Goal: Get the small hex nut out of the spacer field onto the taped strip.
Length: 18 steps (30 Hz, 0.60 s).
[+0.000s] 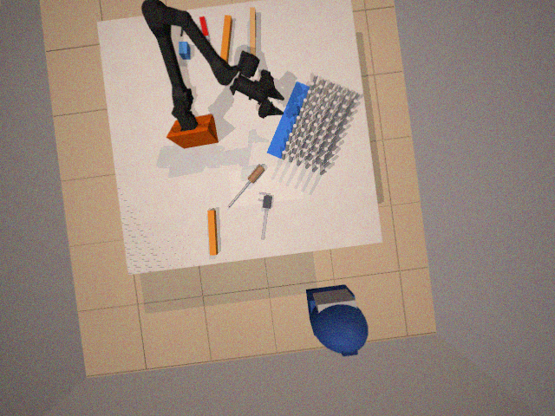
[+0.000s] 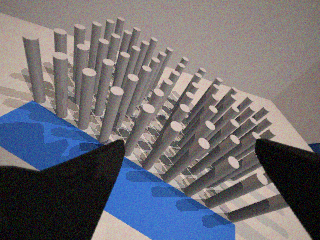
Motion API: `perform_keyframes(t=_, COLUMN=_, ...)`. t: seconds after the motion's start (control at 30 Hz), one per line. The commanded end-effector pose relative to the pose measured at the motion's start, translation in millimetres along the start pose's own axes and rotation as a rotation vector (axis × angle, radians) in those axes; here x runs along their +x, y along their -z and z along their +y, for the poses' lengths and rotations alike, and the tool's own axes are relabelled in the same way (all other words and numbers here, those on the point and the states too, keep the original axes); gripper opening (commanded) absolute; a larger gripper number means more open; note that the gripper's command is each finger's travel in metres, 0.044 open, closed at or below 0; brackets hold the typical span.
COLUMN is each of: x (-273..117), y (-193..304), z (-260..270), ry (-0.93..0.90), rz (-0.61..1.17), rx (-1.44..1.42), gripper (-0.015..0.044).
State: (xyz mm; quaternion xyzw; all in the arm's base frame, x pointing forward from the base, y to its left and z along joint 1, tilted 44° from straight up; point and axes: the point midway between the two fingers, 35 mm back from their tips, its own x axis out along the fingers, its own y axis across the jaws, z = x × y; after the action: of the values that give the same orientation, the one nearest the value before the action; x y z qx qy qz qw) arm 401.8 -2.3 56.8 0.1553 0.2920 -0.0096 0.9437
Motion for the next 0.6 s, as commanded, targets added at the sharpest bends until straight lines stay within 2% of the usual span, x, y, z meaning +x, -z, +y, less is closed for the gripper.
perform_keyframes(t=0.0, x=-0.1, y=-0.5, z=-0.4, ry=0.004, rz=-0.004, rx=0.005, gripper=0.0440)
perform_keyframes(t=0.57, x=4.2, y=1.5, z=-10.3, ry=0.031, rz=0.027, rx=-0.028, gripper=0.0440)
